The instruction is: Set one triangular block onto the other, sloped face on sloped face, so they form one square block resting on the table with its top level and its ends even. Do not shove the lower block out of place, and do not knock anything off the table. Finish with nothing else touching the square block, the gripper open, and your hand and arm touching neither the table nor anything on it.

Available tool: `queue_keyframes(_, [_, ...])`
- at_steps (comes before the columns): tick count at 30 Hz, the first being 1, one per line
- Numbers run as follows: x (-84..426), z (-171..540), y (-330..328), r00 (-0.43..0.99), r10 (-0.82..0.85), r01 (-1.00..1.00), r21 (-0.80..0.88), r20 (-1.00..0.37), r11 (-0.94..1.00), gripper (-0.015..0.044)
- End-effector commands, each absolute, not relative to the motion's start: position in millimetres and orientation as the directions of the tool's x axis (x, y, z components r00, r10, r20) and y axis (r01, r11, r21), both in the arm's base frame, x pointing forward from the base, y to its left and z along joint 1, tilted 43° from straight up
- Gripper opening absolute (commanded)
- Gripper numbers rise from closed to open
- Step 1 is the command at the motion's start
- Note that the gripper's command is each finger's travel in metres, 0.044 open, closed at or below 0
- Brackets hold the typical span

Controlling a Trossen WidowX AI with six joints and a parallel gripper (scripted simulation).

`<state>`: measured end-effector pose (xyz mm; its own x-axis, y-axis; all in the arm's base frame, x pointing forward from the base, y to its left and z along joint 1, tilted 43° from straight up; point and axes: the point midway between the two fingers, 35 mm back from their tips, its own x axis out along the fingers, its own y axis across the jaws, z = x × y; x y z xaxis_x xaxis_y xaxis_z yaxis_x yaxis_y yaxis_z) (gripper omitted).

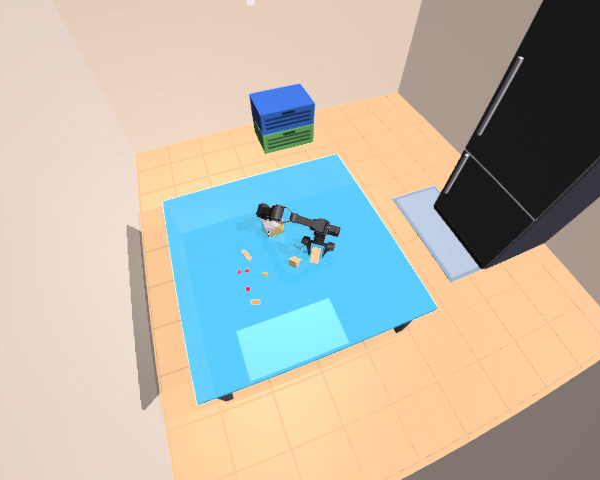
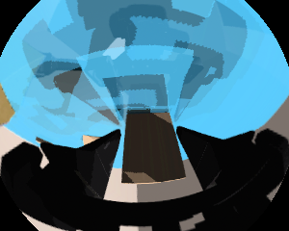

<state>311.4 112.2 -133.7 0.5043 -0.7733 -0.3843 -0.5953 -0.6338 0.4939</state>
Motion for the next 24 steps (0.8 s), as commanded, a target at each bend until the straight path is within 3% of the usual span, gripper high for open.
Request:
queue_keyframes(1, [311.8, -131.5, 111.3, 0.508, -0.773, -0.594, 0.496, -0.380, -0.633, 0.0282])
queue_keyframes(3, [311.8, -131.5, 111.3, 0.508, -0.773, -0.594, 0.496, -0.380, -0.633, 0.0230])
queue_keyframes(11, [311.8, -131.5, 111.3, 0.508, -0.773, -0.594, 0.496, -0.380, -0.633, 0.0177])
queue_keyframes(18, [310.9, -131.1, 113.3, 0.505, -0.774, -0.595, 0.495, -0.383, -0.633, 0.0000])
queue_keyframes(24, [310.9, -131.1, 113.3, 0.505, -0.774, -0.595, 0.495, -0.383, -0.633, 0.0000])
